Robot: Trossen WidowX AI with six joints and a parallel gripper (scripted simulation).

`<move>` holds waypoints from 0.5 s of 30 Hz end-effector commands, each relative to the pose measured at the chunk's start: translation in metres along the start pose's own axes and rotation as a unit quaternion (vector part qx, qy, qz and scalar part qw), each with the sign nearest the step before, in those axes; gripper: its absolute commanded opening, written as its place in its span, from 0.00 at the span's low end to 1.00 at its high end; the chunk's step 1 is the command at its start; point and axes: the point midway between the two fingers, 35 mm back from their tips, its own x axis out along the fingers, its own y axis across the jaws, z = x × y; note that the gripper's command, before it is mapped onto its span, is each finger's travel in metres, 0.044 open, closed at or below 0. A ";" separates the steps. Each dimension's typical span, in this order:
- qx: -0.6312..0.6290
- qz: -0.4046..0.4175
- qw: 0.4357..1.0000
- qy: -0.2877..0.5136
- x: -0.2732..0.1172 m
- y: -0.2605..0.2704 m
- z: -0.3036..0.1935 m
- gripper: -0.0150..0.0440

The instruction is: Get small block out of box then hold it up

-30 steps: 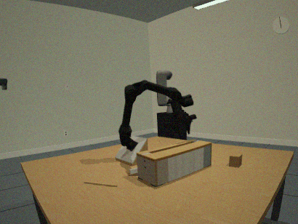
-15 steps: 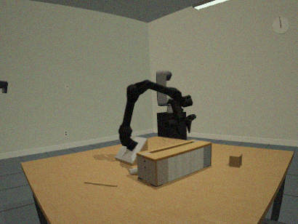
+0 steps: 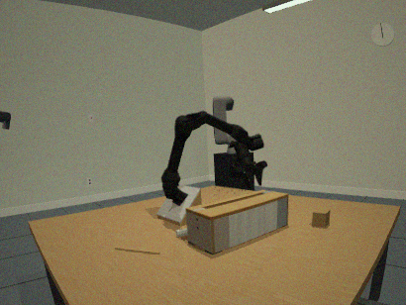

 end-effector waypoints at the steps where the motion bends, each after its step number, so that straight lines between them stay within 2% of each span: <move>1: -0.013 0.017 1.000 -0.006 0.052 0.009 0.028 0.74; 15: -0.013 0.017 1.000 -0.006 0.071 0.010 0.036 0.74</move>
